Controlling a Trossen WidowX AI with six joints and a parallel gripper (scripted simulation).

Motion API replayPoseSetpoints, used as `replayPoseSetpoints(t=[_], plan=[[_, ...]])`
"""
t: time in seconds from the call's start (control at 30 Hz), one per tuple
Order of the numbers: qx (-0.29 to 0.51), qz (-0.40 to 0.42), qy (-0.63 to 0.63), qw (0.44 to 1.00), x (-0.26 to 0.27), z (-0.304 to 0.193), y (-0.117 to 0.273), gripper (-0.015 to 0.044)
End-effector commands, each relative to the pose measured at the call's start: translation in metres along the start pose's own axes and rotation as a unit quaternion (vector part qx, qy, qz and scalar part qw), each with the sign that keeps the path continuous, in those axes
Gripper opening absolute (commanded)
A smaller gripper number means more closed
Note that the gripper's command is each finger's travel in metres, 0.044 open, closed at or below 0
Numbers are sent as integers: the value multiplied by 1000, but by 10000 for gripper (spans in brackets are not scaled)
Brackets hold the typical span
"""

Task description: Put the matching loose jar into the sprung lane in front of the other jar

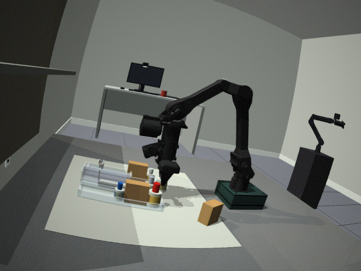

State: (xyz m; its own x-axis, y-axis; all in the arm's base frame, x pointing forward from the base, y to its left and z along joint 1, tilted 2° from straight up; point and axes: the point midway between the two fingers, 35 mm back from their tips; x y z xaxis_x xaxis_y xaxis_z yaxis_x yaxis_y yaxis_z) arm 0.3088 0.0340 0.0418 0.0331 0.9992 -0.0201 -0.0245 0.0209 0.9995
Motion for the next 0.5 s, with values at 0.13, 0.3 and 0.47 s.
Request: replayPoseSetpoints(t=[0.13,0.3,0.47], plan=[[-13,0,1,1000,0,12,3,0],[-13,0,1,1000,0,14,3,0],[-13,0,1,1000,1,16,3,0]])
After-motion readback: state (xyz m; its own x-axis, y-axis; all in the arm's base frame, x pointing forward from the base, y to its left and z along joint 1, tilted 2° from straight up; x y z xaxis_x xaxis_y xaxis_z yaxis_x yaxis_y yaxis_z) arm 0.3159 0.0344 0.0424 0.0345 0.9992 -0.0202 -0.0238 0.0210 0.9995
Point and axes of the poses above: the point midway between the two fingers, 35 mm back from their tips, its own y axis back along the fingers, its own x axis across the jaws, z = x × y, and after that the axes turned 5 degrees about -y, right-handed
